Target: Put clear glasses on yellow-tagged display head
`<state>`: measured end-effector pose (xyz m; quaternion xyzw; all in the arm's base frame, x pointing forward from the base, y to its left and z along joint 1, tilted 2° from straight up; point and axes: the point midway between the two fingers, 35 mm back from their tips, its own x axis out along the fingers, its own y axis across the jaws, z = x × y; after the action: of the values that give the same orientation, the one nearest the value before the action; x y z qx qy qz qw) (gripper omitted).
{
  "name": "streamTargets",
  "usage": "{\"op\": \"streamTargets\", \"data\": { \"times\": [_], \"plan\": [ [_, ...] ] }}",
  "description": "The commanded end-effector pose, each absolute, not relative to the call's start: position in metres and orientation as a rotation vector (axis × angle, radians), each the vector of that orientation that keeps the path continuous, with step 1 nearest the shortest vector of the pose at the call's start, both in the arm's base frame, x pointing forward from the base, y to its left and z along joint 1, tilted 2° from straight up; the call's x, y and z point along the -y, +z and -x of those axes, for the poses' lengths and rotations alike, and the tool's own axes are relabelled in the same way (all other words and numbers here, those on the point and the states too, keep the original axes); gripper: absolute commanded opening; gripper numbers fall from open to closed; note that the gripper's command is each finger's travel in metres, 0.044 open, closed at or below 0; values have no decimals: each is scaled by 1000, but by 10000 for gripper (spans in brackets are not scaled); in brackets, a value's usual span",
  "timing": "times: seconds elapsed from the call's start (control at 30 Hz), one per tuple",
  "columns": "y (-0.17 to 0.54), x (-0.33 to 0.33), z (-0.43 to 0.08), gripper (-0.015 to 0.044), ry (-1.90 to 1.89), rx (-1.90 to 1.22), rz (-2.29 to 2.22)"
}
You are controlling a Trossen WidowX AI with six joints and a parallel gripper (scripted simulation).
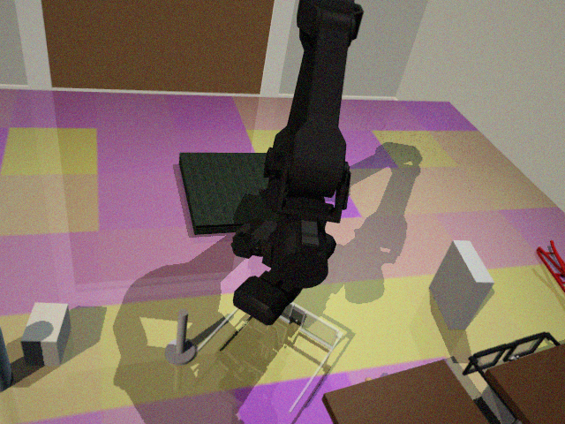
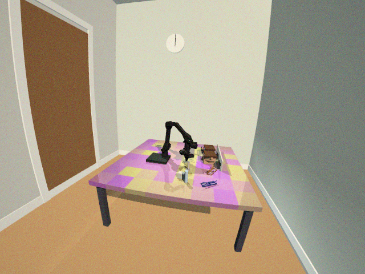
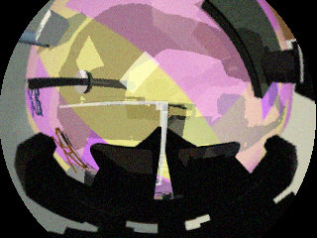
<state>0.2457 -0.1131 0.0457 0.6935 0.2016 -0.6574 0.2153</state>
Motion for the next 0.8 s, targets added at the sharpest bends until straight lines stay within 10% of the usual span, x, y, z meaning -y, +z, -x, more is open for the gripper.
{"op": "streamTargets", "data": {
  "times": [0.0,0.77],
  "plan": [
    [46,113,-246,53,-1822,-558,-1923],
    [50,118,-248,107,-1824,-556,-1923]
  ]
}}
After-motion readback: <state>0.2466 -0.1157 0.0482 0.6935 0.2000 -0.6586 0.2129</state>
